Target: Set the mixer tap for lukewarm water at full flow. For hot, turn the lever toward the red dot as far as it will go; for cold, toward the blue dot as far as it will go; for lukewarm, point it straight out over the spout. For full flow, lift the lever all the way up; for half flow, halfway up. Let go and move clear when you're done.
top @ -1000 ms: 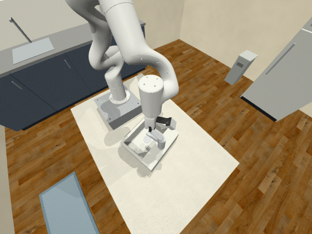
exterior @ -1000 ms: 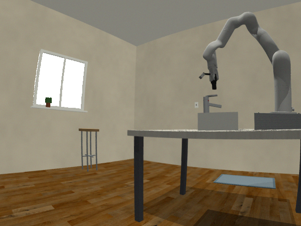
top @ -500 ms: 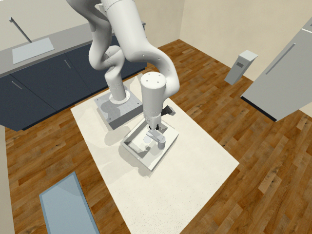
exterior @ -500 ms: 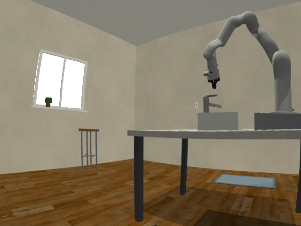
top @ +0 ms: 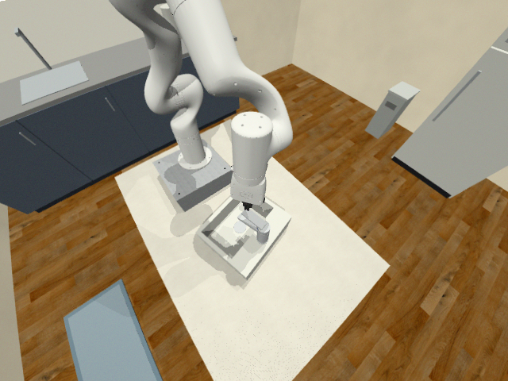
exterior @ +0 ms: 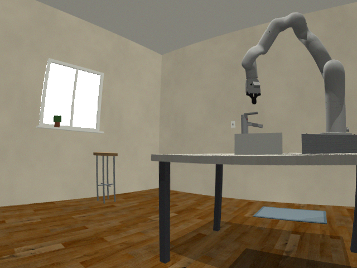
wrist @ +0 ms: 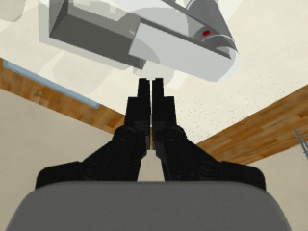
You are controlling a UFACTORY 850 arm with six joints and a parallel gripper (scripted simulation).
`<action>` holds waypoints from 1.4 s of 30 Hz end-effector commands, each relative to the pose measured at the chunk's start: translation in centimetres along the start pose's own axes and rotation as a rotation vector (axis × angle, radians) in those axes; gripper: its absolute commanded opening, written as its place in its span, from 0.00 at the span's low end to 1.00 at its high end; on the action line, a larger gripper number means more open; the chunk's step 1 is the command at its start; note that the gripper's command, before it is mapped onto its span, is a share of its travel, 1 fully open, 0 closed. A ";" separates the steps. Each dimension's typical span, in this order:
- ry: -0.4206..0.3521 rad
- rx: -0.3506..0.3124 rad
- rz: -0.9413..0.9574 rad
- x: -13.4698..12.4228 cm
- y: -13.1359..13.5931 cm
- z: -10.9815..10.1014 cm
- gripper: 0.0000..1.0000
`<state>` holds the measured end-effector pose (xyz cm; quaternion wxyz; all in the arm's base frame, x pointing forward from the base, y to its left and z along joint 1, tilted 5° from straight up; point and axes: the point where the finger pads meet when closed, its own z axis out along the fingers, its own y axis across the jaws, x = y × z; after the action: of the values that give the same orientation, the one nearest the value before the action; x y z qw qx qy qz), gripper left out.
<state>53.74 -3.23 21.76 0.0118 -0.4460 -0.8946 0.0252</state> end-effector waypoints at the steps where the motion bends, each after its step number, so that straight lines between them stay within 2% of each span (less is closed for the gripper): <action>1: 0.022 -0.026 -0.277 -0.1 0.0 -0.2 0.00; 13: 0.019 -0.043 -0.891 -0.1 0.0 -0.5 0.00; 15: 0.019 -0.043 -0.891 -0.1 0.0 -0.5 0.00; 16: 0.033 -0.060 -1.038 -0.1 0.0 -0.5 0.00; 19: 0.047 -0.079 -1.142 -0.1 0.0 -0.5 0.00; 22: 0.047 -0.080 -1.146 -0.1 0.0 -0.5 0.00; 23: 0.047 -0.080 -1.146 -0.1 0.0 -0.5 0.72; 42: 0.047 -0.080 -1.146 -0.1 0.0 -0.5 0.72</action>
<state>53.73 -3.26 22.17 0.0278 0.1094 -0.9932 -0.0291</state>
